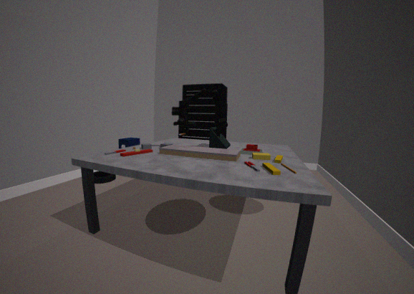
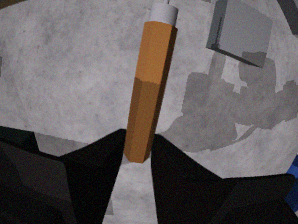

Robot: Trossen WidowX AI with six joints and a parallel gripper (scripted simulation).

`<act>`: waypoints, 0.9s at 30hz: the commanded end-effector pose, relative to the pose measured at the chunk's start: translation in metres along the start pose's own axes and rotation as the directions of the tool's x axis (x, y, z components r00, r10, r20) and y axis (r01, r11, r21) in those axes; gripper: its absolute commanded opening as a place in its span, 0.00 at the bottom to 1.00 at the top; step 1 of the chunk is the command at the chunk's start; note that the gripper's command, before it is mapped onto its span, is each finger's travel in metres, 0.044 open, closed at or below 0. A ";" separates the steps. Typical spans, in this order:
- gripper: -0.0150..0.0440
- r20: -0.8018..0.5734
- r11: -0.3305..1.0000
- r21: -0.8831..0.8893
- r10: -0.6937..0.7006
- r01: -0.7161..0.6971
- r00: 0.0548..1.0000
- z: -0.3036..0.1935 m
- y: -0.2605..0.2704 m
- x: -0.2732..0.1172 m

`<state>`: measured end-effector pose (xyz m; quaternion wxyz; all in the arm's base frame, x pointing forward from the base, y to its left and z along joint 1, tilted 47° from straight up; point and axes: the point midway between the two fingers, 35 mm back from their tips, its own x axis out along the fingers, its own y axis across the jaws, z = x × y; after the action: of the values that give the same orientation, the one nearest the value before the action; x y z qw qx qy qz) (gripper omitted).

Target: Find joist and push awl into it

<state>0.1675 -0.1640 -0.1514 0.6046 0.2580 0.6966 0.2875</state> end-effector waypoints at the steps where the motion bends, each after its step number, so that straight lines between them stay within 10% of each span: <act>1: 0.25 -0.006 1.000 -0.004 -0.001 0.001 1.000 -0.003 0.002 -0.015; 13: 0.25 -0.149 0.835 -0.462 -0.406 0.299 0.902 0.012 -0.021 -0.022; 27: 0.25 -0.112 0.288 -0.901 -0.876 0.323 0.470 0.058 -0.024 -0.070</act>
<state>0.2221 -0.2204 -0.1373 0.4933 -0.3796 0.6945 0.3609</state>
